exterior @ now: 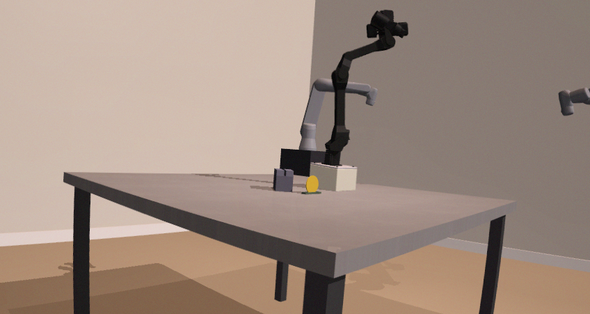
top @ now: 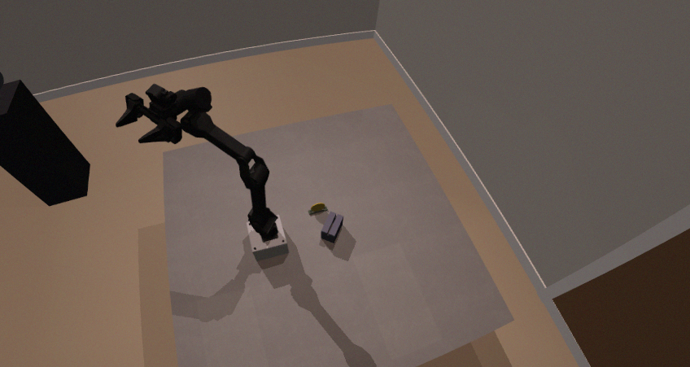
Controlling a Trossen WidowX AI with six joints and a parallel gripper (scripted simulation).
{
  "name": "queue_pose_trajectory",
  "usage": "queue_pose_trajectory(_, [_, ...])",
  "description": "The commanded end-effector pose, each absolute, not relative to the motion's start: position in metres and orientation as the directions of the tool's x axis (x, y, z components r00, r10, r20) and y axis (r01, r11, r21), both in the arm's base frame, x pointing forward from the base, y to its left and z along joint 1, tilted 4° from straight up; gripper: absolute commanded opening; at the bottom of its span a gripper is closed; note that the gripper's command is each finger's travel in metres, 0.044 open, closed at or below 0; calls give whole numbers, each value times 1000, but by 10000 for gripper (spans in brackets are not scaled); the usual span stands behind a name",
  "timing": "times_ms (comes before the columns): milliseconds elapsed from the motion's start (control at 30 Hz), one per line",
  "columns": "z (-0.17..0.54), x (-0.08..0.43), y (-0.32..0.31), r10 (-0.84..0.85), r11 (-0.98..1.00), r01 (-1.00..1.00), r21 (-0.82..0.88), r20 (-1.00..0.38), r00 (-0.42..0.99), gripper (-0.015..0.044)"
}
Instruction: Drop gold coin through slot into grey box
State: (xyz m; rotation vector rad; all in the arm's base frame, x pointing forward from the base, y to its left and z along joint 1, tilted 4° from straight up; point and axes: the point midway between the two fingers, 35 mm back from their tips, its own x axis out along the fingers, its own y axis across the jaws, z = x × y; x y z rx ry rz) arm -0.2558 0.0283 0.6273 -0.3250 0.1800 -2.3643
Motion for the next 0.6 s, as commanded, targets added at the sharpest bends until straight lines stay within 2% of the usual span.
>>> queue_pose_trajectory(0, [627, -256, 30, -685, -728, 650, -216, 184, -705, 374])
queue_pose_trajectory(267, [613, -269, 124, -409, -906, 424, 3, 260, -875, 164])
queue_pose_trajectory(567, [577, -242, 244, 15, -962, 60, 265, 273, -962, 161])
